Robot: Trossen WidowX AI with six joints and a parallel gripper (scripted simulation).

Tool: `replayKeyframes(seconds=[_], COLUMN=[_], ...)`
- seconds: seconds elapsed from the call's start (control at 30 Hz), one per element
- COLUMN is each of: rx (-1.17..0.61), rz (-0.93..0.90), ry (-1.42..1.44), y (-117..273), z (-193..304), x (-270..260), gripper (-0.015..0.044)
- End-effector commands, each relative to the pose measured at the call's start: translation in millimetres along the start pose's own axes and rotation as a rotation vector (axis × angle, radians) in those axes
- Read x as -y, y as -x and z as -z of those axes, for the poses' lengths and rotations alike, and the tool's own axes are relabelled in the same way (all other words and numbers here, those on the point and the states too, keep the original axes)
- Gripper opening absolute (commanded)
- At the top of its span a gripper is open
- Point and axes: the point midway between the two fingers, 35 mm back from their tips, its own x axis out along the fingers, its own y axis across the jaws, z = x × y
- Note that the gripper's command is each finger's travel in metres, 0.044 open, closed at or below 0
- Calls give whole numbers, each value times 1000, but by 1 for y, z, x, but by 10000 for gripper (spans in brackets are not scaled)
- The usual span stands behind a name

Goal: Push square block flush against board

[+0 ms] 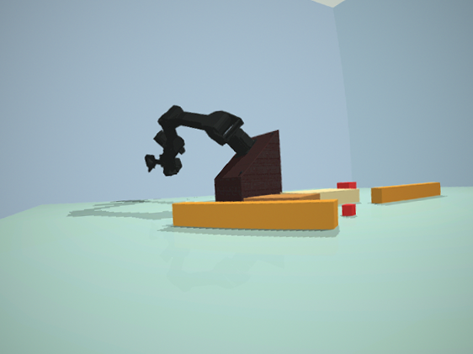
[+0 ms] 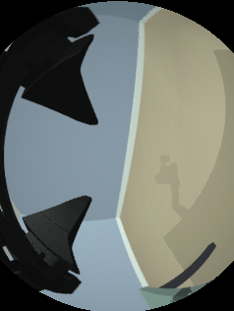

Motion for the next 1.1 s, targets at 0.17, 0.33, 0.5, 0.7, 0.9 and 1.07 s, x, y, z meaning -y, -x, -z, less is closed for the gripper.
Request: replayKeyframes(seconds=[0.17, 0.33, 0.5, 0.7, 0.9, 1.07], rx=[-19, -99, -177, -297, -401, -514], rz=[-18, -113, -172, -289, -328, -418], ry=[-54, -151, -203, -308, -390, -478], y=[14, 55, 97, 162, 215, 278], z=[16, 57, 92, 132, 163, 185], x=[-12, -54, -78, -124, -140, -172], gripper=[242, 111, 0, 0, 0, 0])
